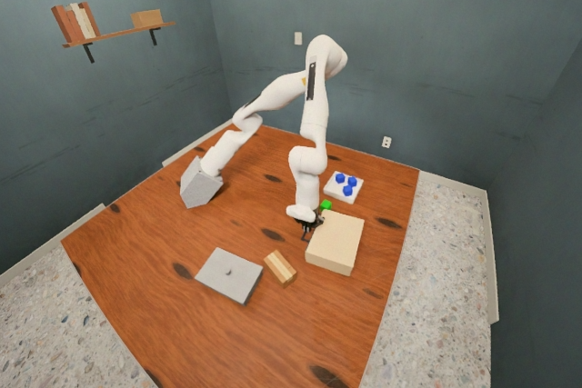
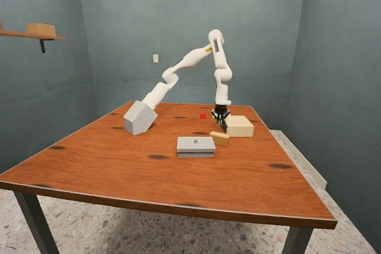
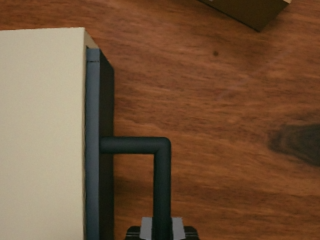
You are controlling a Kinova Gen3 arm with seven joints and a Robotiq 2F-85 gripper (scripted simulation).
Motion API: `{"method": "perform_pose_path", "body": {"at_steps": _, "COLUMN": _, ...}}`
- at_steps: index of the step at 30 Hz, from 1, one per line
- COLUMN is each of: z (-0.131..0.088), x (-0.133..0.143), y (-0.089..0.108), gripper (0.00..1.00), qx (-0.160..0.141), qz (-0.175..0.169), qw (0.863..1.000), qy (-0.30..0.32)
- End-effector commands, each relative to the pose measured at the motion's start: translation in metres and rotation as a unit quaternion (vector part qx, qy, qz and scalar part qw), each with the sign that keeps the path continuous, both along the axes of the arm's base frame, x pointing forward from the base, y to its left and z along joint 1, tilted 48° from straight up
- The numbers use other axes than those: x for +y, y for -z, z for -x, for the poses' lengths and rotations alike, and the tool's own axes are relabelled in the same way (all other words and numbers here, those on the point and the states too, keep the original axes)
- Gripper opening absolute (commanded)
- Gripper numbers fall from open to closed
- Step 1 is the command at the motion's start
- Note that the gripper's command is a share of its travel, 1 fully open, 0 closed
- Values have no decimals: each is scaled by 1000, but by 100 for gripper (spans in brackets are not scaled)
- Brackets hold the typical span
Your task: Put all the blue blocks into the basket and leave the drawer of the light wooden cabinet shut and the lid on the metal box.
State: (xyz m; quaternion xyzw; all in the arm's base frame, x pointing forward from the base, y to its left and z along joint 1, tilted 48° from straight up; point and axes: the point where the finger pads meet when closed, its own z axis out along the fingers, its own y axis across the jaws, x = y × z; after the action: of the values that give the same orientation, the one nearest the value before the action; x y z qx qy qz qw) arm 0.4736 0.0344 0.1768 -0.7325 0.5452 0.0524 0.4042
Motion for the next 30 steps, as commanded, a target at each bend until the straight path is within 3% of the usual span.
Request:
{"method": "perform_pose_path", "body": {"at_steps": 1, "z": 4, "x": 1, "y": 3, "gripper": 10, "qx": 0, "qz": -1, "qw": 1000, "qy": 0}}
{"method": "perform_pose_path", "body": {"at_steps": 30, "z": 51, "x": -3, "y": 34, "gripper": 10, "qx": 0, "qz": -1, "qw": 1000, "qy": -1}}
